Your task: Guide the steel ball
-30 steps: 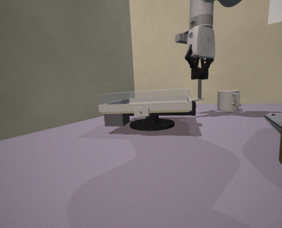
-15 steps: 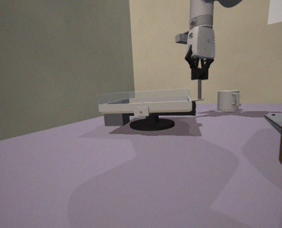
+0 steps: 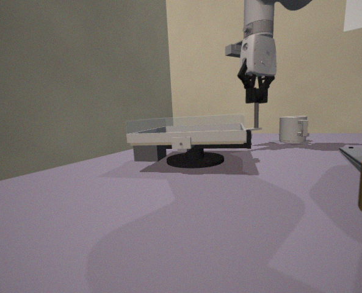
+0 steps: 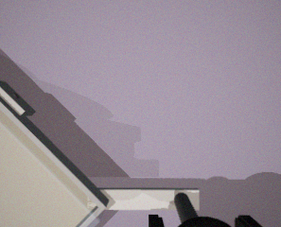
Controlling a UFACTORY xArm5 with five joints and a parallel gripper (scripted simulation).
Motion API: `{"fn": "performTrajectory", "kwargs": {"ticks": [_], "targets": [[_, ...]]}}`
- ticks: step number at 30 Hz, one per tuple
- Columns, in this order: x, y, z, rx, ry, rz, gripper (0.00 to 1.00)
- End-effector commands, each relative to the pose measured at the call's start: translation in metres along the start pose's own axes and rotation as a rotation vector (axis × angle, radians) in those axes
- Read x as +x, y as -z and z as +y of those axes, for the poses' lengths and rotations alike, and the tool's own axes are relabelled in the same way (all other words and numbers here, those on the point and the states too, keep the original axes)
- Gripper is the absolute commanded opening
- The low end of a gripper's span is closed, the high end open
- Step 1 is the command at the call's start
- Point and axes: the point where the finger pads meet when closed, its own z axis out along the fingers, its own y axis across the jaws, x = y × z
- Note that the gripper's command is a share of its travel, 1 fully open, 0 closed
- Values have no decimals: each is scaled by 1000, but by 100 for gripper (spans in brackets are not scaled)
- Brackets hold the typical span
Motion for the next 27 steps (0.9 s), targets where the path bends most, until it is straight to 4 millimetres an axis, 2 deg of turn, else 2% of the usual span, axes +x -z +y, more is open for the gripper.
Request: {"fn": "performTrajectory", "kwargs": {"ticks": [1, 13, 17, 27], "targets": [[1, 1, 0, 0, 0, 2, 0], [1, 0, 0, 0, -1, 1, 0], [1, 0, 0, 0, 86, 3, 0], [1, 0, 0, 0, 114, 2, 0]]}}
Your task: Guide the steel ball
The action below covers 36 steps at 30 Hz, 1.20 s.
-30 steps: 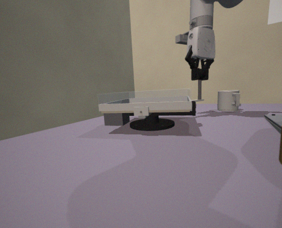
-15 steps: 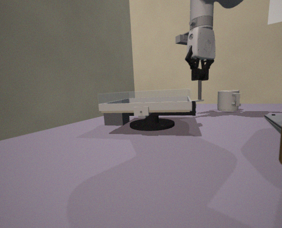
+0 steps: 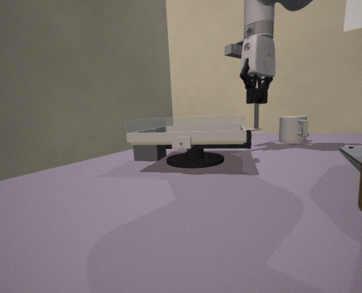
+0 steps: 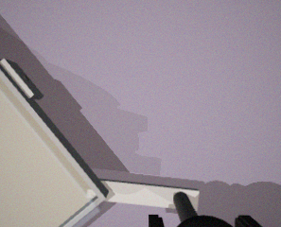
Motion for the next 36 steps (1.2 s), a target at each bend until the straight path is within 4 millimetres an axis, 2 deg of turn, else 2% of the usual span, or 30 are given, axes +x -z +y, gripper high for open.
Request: {"fn": "performTrajectory", "kwargs": {"ticks": [1, 36], "targets": [[2, 1, 0, 1, 12, 5, 0], [2, 0, 0, 0, 46, 4, 0]]}}
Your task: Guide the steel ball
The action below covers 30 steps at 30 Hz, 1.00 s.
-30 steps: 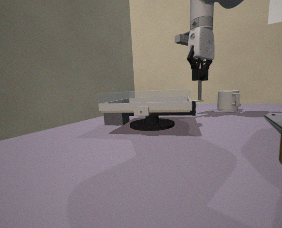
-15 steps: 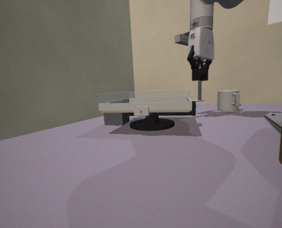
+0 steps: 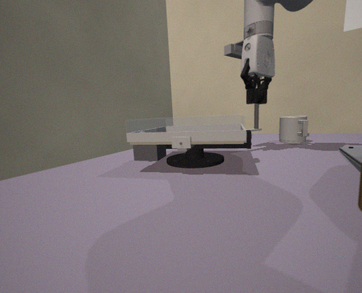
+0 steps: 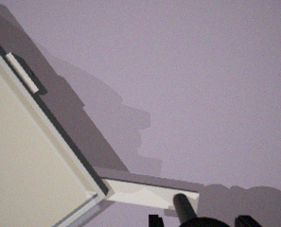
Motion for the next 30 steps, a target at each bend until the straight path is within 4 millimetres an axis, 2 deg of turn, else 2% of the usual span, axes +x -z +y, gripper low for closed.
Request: {"fn": "performTrajectory", "kwargs": {"ticks": [1, 30], "targets": [[1, 1, 0, 0, 2, 2, 0], [1, 2, -1, 0, -6, 2, 0]]}}
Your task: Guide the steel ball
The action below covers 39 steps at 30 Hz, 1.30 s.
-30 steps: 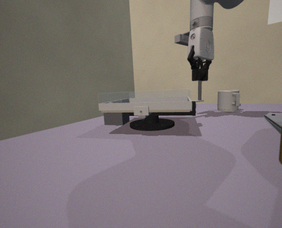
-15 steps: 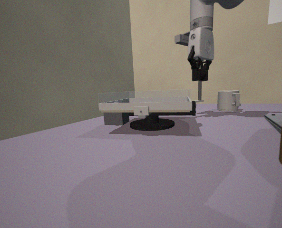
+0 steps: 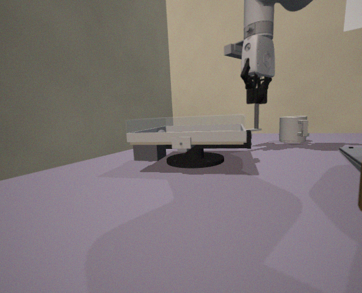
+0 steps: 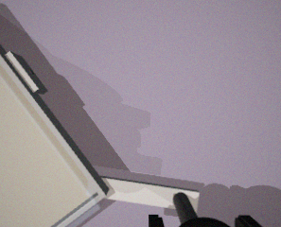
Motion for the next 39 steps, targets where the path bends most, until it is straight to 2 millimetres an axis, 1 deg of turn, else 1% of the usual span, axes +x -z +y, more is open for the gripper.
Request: {"fn": "performTrajectory", "kwargs": {"ticks": [1, 39], "targets": [[2, 2, -1, 1, -7, 5, 0], [2, 3, -1, 1, -26, 6, 0]]}}
